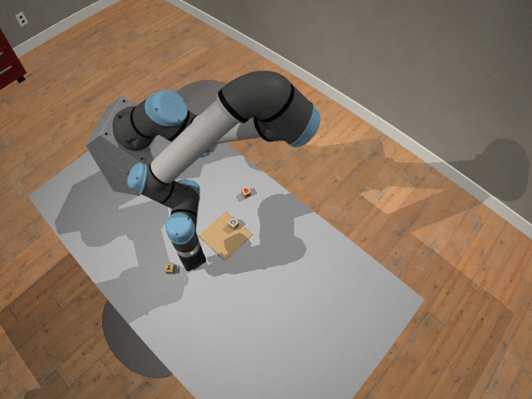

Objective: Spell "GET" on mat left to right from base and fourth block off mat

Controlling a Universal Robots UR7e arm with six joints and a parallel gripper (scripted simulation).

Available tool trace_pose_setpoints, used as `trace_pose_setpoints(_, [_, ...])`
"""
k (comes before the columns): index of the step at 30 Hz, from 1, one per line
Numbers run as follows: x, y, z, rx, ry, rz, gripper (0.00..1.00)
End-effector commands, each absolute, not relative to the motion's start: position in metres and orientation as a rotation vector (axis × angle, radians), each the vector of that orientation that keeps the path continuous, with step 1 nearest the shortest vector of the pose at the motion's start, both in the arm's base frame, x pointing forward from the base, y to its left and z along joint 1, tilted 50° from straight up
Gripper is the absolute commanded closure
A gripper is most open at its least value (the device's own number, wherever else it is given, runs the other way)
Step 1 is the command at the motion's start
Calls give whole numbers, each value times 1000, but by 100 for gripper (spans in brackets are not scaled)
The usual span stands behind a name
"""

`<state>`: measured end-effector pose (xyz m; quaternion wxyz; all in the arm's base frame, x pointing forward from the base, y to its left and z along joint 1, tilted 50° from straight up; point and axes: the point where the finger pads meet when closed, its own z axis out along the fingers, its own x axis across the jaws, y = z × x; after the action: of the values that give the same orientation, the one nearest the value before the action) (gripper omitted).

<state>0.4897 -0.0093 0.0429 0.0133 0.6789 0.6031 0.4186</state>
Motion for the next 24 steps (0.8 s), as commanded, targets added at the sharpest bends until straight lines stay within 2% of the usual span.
trace_pose_setpoints(1, [498,-3,34,2113,1880,1303,0])
trace_pose_setpoints(24, [508,6,22,2116,1880,1304,0])
